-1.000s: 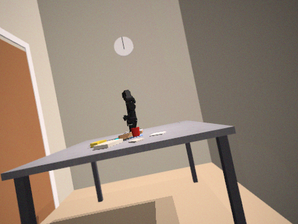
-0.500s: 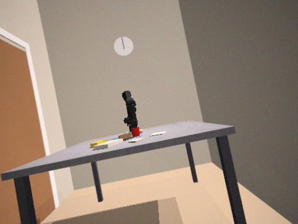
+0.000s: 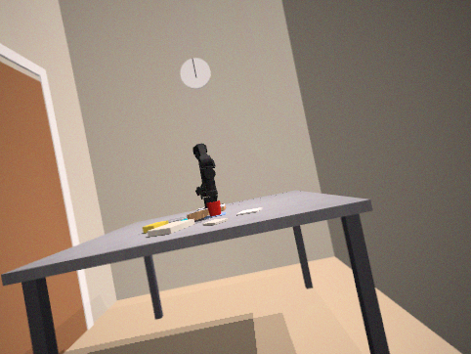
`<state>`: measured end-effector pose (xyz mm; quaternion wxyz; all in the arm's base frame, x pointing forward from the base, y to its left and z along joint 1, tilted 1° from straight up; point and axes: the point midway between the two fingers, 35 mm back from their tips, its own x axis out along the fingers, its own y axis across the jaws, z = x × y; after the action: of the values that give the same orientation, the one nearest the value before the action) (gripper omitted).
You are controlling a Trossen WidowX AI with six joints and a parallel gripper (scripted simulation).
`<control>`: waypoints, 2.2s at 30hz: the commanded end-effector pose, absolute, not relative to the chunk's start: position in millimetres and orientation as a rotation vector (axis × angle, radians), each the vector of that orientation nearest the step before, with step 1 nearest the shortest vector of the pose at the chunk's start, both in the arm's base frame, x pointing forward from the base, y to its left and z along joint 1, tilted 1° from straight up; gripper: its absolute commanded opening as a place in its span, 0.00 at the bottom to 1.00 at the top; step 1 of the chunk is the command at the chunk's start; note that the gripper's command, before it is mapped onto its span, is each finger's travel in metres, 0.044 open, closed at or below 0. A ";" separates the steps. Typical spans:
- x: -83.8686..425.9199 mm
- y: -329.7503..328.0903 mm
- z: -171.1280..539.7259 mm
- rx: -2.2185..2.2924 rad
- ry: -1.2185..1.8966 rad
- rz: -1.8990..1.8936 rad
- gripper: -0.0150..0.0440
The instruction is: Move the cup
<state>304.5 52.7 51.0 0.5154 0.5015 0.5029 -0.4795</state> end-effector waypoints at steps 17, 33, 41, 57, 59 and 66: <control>305.7 52.5 75.8 1.207 1.209 -1.152 0.25; 303.8 49.2 115.2 1.210 1.212 -1.154 0.25; 304.1 48.6 112.9 1.208 1.206 -1.160 0.25; 298.5 39.0 113.0 1.208 1.208 -1.159 0.25; 295.9 34.5 112.9 1.208 1.208 -1.159 0.25; 286.8 18.9 112.7 1.206 1.209 -1.158 0.25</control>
<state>290.8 24.0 112.2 0.5124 0.5005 0.5018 -0.4849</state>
